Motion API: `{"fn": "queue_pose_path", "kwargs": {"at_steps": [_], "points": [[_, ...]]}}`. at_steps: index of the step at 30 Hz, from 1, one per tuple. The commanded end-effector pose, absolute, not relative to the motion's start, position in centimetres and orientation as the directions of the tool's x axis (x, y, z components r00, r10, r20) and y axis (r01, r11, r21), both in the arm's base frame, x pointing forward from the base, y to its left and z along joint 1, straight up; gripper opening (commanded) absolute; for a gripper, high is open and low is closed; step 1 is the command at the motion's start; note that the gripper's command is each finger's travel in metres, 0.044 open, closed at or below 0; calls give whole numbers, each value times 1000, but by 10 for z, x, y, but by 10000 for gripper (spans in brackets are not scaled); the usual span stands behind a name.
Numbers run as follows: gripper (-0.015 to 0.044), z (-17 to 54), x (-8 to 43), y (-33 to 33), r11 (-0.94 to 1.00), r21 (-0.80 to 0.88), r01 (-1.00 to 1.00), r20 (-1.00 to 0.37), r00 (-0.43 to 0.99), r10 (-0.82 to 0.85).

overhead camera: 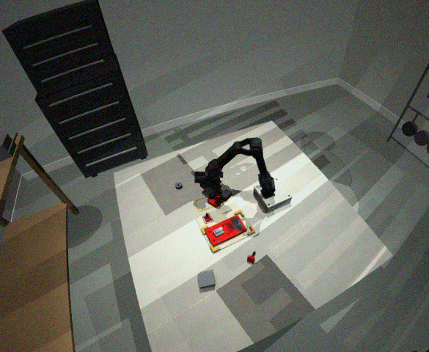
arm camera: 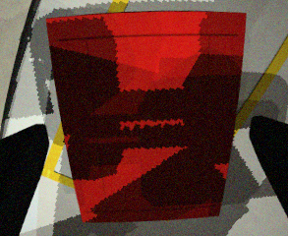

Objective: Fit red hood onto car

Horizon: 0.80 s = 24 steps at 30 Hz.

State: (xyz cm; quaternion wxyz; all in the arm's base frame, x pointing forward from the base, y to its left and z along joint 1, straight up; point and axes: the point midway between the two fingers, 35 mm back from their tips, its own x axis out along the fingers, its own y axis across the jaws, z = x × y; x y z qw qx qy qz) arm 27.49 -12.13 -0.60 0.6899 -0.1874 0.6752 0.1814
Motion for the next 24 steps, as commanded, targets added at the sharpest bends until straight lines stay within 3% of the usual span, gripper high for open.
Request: {"fn": "queue_pose_path", "kwargs": {"at_steps": [1,22,24], "points": [[440,-8,274,-121,862,-14,-506,-1000,20,-5],[440,-19,274,-121,862,-14,-506,-1000,20,-5],[387,-17,275,-121,864,-14,-503,-1000,22,-3]]}}
